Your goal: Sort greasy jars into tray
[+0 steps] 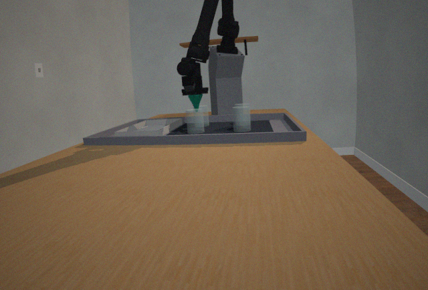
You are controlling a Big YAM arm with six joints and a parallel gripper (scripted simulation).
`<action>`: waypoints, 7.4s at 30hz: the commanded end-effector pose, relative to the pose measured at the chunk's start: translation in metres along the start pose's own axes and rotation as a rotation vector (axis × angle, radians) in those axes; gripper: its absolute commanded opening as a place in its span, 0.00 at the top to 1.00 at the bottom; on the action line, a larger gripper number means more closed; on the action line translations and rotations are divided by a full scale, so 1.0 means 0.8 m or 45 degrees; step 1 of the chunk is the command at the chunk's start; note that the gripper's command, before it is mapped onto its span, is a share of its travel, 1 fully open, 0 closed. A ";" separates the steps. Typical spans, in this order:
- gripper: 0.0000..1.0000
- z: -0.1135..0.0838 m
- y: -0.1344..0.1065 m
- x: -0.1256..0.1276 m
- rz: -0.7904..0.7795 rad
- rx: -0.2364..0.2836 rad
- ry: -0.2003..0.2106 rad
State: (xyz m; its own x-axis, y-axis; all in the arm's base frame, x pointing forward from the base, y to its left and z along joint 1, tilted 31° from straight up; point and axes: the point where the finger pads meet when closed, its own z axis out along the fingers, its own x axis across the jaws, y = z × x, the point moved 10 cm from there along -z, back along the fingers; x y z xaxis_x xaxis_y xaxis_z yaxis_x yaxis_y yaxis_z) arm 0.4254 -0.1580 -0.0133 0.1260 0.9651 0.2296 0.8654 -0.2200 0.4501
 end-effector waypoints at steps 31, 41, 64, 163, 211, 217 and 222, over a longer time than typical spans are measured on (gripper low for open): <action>1.00 0.001 -0.007 0.006 -0.003 -0.007 0.001; 1.00 0.001 -0.008 0.006 -0.003 -0.007 0.001; 1.00 0.001 -0.012 0.006 -0.003 -0.007 0.001; 1.00 0.001 -0.026 0.006 -0.003 -0.007 0.001; 1.00 0.001 -0.033 0.006 -0.003 -0.007 0.001; 1.00 0.001 -0.034 0.006 -0.003 -0.007 0.001; 1.00 0.001 -0.035 0.006 -0.003 -0.007 0.001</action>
State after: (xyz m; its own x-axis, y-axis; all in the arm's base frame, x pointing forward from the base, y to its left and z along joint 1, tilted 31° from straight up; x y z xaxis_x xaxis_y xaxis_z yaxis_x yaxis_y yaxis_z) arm 0.4107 -0.1518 -0.0205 0.1217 0.9670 0.2239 0.8564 -0.2163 0.4688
